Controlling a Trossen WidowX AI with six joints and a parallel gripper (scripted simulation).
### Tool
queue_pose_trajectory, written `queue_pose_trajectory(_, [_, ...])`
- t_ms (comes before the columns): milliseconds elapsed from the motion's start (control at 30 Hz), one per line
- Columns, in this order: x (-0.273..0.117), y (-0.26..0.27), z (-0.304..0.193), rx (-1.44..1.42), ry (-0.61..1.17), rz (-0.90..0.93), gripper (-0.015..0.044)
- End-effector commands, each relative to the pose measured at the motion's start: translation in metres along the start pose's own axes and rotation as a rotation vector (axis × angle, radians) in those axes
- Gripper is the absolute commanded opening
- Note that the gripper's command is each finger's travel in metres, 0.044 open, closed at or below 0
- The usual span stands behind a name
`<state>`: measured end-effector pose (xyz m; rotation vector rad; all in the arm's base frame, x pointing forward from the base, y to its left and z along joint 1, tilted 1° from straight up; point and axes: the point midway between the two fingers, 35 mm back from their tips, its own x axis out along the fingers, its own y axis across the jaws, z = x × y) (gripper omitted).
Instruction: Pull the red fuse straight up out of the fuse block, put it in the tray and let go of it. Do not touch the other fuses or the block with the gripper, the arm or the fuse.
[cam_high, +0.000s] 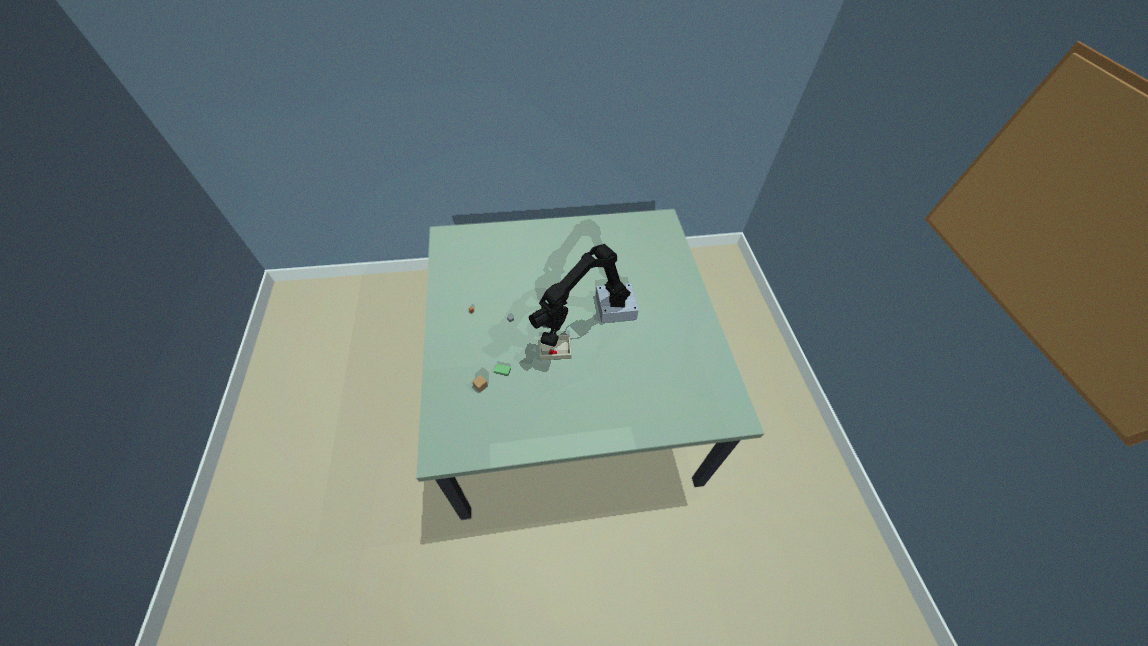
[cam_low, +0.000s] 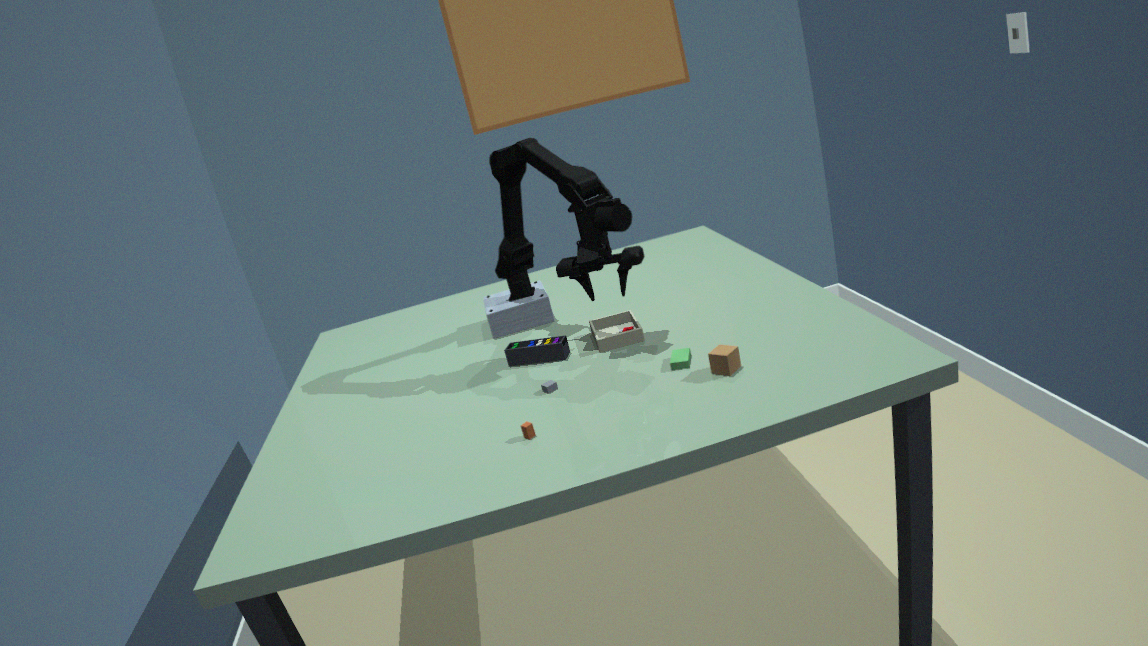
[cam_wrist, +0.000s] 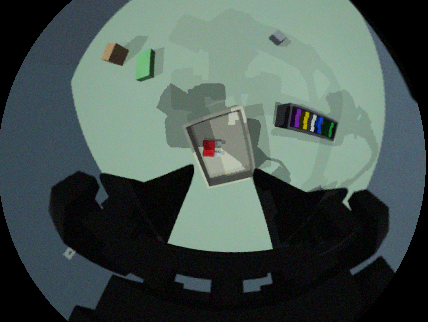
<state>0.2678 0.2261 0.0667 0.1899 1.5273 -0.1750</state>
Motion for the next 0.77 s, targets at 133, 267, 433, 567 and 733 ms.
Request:
queue_pose_trajectory(133, [-0.0028,0.0002,-0.0008,0.004,0.006,0.000,0.0330])
queue_pose_trajectory(267, [-0.0011,-0.0008,-0.0006,0.000,0.003,-0.005,0.0330])
queue_pose_trajectory(433, [-0.0011,-0.0008,-0.0006,0.000,0.003,-0.005,0.0330])
queue_pose_trajectory(567, [-0.0011,-0.0008,-0.0006,0.000,0.003,-0.005,0.0330])
queue_pose_trajectory(733, [-0.0011,-0.0008,-0.0006,0.000,0.003,-0.005,0.0330])
